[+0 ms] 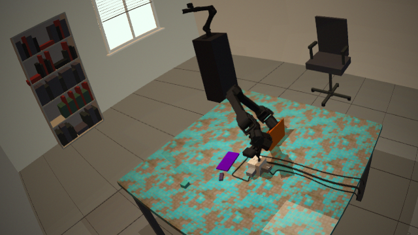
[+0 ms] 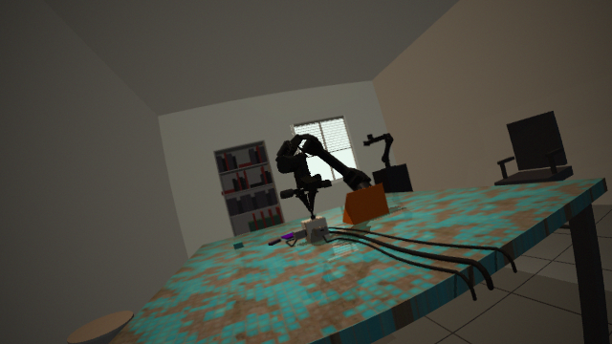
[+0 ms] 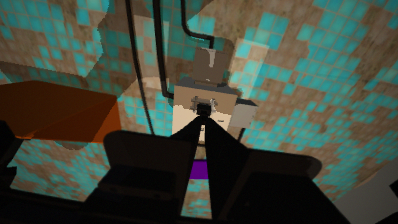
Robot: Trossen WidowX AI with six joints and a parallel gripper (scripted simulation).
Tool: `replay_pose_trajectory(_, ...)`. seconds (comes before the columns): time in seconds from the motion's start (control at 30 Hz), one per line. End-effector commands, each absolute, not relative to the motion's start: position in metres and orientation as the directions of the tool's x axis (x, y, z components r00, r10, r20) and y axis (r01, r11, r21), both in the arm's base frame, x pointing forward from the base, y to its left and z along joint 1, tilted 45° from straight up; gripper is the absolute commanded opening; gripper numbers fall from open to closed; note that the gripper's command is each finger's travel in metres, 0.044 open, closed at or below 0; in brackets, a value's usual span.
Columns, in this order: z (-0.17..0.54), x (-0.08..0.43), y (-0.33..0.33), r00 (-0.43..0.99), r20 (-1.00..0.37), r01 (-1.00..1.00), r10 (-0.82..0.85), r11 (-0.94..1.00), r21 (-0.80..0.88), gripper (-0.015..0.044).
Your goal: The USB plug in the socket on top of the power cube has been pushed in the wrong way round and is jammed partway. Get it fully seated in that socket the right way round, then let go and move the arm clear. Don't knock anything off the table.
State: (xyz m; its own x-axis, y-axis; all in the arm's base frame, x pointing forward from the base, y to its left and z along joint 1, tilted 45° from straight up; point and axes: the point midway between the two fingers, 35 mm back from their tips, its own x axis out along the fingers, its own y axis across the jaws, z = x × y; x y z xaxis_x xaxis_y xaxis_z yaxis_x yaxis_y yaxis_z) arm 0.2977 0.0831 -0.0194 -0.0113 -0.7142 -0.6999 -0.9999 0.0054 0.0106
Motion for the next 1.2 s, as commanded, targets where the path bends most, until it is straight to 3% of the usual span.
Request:
replay_pose_trajectory(0.0,-0.0204,0.2975,0.0819,-0.01,-0.698,-1.0,-0.716,0.001,0.013,0.0)
replay_pose_trajectory(1.17,-0.0233,0.2975,0.0791,-0.01,-0.697,-1.0,-0.717,0.001,0.012,0.0)
